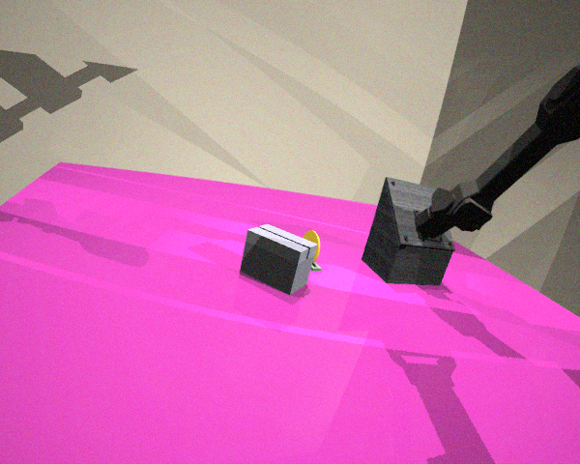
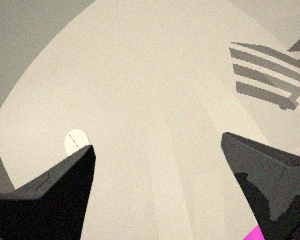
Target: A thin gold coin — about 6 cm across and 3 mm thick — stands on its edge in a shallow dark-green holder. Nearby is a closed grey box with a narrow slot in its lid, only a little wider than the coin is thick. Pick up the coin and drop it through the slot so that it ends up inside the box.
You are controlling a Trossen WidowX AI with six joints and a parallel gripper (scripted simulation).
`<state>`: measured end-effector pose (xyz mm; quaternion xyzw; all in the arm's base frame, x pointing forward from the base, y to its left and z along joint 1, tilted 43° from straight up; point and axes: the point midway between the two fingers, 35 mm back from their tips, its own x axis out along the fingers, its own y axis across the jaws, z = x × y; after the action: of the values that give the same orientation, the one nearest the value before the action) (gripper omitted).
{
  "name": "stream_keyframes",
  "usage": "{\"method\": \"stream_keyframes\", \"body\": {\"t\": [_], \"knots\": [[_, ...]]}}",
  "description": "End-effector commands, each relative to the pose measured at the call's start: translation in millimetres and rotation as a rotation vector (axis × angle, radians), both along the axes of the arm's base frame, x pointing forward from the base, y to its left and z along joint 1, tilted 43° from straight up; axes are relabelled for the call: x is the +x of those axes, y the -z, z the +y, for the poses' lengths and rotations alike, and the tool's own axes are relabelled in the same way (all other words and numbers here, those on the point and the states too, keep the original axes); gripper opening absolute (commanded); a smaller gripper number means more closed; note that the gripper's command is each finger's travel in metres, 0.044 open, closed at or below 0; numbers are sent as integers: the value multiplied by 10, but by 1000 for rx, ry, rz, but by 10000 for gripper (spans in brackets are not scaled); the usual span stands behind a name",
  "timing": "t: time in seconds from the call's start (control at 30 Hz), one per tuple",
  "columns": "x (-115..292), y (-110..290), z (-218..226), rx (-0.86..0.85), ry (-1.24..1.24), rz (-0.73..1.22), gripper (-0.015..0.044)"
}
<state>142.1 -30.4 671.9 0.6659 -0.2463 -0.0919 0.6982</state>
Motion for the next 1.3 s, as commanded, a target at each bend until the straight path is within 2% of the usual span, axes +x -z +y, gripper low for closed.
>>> {"method": "stream_keyframes", "body": {"t": [0.0, 0.27, 0.4, 0.77, 0.97, 1.27], "knots": [[0, 0, -2, -1, 3, 0, 374], [62, -83, 120, -118, 139, -20, 164], [98, -161, 243, -155, 160, -83, 161], [760, -206, 1017, -613, 319, -97, 161], [1270, -33, 1305, -824, 336, -66, 161], [2016, 433, 1418, -1030, 289, 26, 161]]}}
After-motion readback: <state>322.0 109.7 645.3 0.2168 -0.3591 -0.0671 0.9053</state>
